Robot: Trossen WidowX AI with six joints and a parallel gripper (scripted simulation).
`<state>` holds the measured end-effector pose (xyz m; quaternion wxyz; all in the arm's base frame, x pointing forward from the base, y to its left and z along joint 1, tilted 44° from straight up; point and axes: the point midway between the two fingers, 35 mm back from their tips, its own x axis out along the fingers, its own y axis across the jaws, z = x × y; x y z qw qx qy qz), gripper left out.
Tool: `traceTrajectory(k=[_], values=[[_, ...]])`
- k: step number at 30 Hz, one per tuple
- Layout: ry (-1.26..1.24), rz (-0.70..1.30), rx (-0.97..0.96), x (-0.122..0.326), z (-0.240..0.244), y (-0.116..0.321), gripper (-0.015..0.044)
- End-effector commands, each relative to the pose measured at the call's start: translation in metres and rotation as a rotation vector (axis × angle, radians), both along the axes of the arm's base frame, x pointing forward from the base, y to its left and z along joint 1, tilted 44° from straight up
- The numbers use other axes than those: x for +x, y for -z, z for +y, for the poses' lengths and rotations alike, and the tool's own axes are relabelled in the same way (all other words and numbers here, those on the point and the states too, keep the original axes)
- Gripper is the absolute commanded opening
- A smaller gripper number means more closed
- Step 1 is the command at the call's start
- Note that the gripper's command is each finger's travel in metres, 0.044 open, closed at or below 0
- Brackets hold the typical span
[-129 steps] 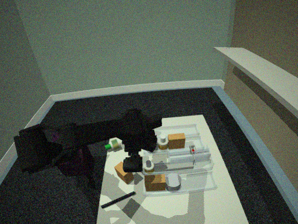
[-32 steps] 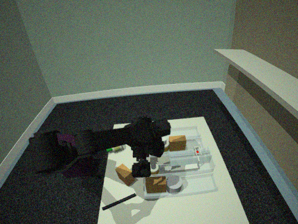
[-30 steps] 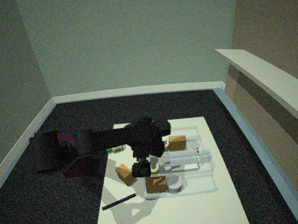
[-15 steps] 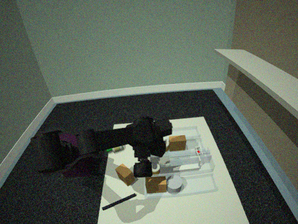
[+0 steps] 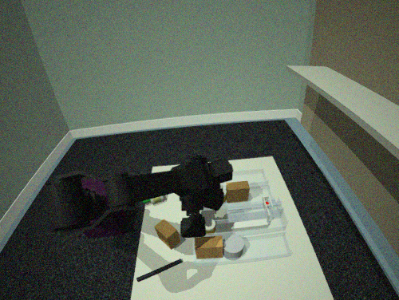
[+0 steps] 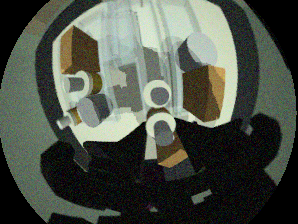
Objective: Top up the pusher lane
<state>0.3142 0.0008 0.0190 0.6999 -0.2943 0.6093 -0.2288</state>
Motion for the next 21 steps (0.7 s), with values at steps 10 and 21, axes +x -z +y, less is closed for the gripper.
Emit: traceTrajectory(k=[10,21], values=[[-0.005,-0.023,0.002,0.0108,0.0031,-0.0053,0.0000],[-0.005,-0.023,0.002,0.0140,0.0041,-0.0066,0.0000]])
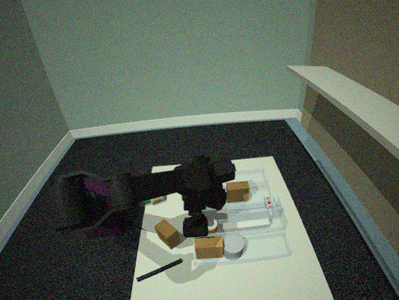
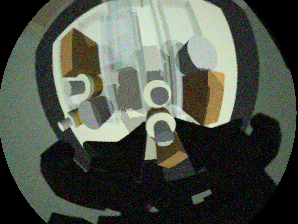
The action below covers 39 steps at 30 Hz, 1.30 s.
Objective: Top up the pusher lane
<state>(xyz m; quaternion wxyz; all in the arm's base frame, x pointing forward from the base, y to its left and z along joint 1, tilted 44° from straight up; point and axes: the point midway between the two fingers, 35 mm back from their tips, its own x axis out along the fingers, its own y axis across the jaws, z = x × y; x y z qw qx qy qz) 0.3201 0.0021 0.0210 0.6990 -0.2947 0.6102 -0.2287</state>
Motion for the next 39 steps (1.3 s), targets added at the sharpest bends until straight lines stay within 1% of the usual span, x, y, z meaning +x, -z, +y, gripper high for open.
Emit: traceTrajectory(k=[1,39], values=[[-0.006,-0.026,0.003,0.0085,0.0028,-0.0048,0.0000],[-0.006,-0.026,0.003,0.0168,0.0044,-0.0072,0.0000]])
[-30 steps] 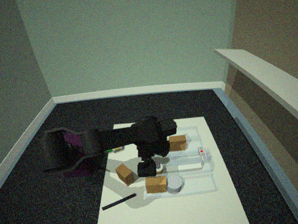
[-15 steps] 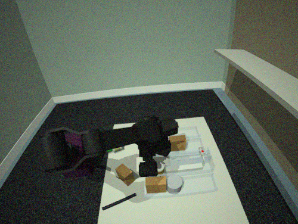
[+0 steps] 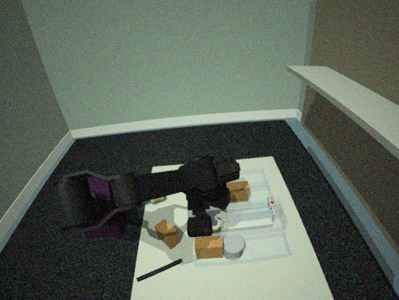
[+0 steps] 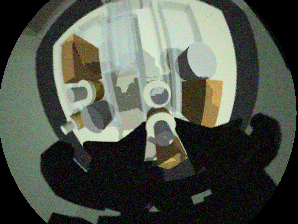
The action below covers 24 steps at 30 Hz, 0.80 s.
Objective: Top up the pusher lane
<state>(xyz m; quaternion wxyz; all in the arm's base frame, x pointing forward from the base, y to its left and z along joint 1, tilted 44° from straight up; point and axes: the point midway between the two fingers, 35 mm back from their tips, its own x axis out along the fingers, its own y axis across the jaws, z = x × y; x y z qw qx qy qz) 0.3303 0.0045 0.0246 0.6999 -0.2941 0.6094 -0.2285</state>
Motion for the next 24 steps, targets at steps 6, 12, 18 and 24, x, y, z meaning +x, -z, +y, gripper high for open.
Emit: traceTrajectory(k=[6,12,18,24], values=[[-0.005,-0.024,0.001,0.0068,0.0011,-0.0027,0.0000],[-0.005,-0.024,0.001,0.0068,0.0008,-0.0024,0.0000],[-0.005,-0.024,0.001,0.0068,0.0008,-0.0024,0.0000],[-0.005,-0.024,0.001,0.0070,0.0002,-0.0018,0.0000]])
